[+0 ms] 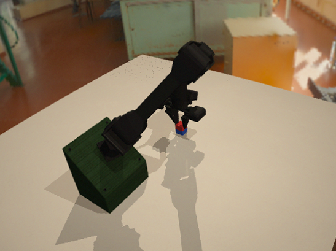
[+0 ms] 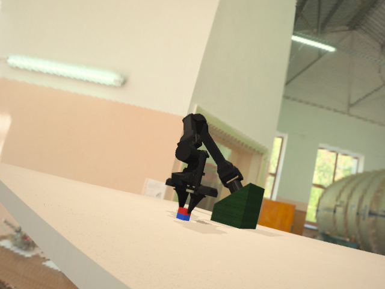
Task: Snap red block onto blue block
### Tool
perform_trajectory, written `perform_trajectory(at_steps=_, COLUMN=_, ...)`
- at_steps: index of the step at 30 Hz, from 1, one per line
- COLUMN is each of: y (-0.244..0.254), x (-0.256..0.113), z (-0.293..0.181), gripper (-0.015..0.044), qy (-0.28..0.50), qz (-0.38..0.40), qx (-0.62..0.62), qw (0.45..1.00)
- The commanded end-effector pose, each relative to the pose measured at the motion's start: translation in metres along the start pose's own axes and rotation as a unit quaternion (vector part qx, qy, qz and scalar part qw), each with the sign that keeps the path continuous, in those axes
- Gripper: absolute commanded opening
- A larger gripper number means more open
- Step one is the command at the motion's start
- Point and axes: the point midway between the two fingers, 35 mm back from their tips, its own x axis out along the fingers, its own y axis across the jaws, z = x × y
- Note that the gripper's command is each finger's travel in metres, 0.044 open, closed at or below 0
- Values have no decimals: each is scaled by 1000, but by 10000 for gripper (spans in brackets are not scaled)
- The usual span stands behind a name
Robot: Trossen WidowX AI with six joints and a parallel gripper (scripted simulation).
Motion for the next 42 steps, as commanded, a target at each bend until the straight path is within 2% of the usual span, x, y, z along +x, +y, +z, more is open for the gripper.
perform_trajectory(at_steps=1, y=0, x=4, z=0, gripper=0, qy=0, qz=-2, qx=-2, qw=1000)
perform_trajectory(at_steps=8, y=0, x=0, z=0, gripper=0, qy=0, qz=0, qx=-1, qw=1000)
perform_trajectory(at_steps=16, y=0, x=0, z=0, gripper=210, qy=0, qz=0, qx=-1, qw=1000)
perform_trajectory(at_steps=17, y=0, x=0, z=0, gripper=220, qy=0, qz=0, qx=-1, qw=1000)
perform_trajectory(at_steps=24, y=0, x=-2, z=0, gripper=220, qy=0, qz=0, qx=-1, qw=1000)
perform_trajectory(at_steps=31, y=2, x=-98, z=1, gripper=220, qy=0, qz=1, qx=-2, qw=1000)
perform_trajectory(at_steps=42, y=4, x=-101, z=1, gripper=220, qy=0, qz=0, qx=-2, qw=1000)
